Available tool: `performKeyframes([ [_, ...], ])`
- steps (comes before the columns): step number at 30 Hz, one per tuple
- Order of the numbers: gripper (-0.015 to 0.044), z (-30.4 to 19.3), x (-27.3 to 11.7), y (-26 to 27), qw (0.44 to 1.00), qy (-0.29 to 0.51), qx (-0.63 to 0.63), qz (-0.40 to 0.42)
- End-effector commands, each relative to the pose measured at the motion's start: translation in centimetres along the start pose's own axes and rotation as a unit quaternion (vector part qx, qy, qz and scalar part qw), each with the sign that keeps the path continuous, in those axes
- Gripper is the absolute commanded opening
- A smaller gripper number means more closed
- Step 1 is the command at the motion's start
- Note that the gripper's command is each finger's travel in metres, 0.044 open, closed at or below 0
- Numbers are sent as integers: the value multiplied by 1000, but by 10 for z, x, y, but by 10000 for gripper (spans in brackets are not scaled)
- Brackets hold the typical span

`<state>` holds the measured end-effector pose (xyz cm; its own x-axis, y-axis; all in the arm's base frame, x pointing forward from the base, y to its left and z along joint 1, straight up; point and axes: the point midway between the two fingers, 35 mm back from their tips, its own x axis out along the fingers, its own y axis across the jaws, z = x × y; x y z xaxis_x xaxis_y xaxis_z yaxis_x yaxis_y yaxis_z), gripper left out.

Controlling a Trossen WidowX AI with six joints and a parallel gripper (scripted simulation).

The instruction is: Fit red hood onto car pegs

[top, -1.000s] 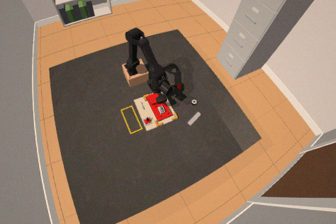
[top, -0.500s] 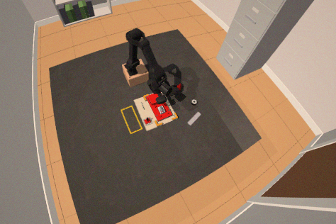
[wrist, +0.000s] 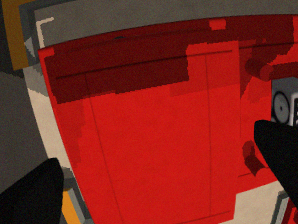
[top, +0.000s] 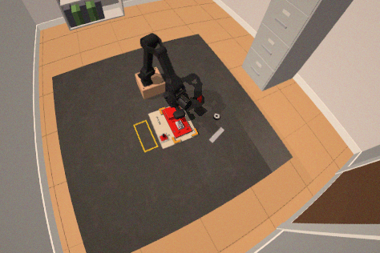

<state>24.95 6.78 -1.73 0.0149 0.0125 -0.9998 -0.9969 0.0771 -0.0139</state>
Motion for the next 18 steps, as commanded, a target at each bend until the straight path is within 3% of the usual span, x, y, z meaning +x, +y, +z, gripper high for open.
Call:
performKeyframes([
  [1,440,-1,3,1,1000,2,2,1],
  [17,440,-1,10,1,1000,2,2,1],
  [18,414,0,8,0,1000,0,0,0],
])
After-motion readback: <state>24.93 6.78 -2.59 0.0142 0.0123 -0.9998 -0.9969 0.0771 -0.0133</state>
